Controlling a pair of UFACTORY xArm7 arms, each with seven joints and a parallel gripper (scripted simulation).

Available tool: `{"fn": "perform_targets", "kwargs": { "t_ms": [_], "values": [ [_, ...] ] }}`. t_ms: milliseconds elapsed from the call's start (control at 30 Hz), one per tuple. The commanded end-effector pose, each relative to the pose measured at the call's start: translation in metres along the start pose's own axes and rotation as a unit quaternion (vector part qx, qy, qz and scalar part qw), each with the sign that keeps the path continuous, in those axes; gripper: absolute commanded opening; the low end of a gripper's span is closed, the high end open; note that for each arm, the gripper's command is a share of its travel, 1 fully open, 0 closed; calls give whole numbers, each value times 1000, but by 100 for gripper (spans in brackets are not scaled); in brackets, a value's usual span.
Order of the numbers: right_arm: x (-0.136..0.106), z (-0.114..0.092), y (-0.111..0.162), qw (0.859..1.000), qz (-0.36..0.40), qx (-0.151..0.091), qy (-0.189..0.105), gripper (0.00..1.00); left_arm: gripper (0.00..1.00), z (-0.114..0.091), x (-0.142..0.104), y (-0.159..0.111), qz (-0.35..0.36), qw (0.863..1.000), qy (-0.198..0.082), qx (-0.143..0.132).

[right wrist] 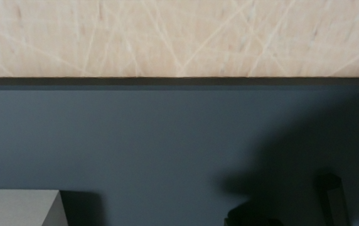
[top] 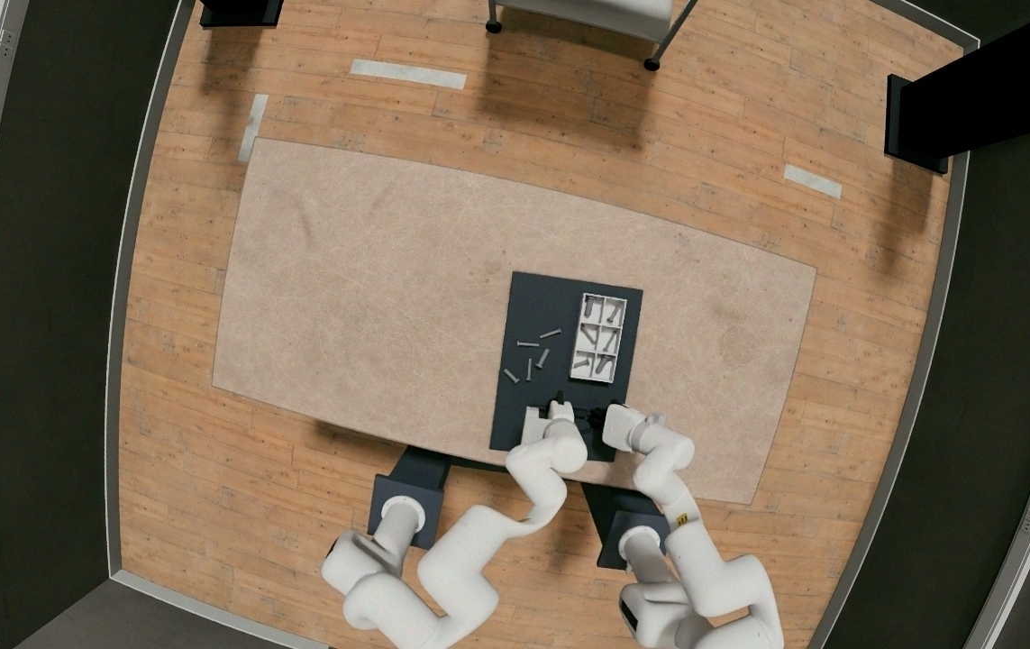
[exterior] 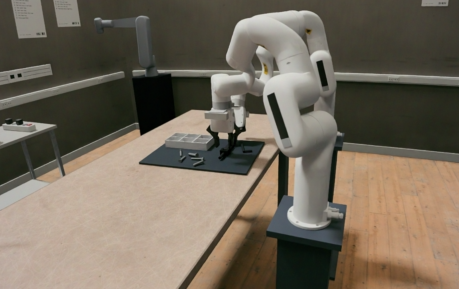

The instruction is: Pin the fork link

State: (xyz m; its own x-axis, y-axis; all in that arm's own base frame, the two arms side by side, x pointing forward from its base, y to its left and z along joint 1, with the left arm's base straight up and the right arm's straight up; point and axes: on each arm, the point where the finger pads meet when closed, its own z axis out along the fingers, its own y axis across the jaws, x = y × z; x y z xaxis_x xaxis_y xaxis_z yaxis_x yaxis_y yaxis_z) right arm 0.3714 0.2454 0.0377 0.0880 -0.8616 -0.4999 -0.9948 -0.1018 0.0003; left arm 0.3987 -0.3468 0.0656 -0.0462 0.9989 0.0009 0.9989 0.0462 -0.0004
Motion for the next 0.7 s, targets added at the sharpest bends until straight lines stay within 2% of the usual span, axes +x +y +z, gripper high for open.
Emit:
{"fn": "perform_targets", "kwargs": {
  "t_ms": [0,667],
  "values": [
    [-1,-1,-1,1000,-1,1,0,0,58,-6,-1,1,0,1000,-1,-2],
    [-1,-1,-1,1000,-1,1,0,0,58,-11,-1,1,0,1000,-1,-2]
  ]
}}
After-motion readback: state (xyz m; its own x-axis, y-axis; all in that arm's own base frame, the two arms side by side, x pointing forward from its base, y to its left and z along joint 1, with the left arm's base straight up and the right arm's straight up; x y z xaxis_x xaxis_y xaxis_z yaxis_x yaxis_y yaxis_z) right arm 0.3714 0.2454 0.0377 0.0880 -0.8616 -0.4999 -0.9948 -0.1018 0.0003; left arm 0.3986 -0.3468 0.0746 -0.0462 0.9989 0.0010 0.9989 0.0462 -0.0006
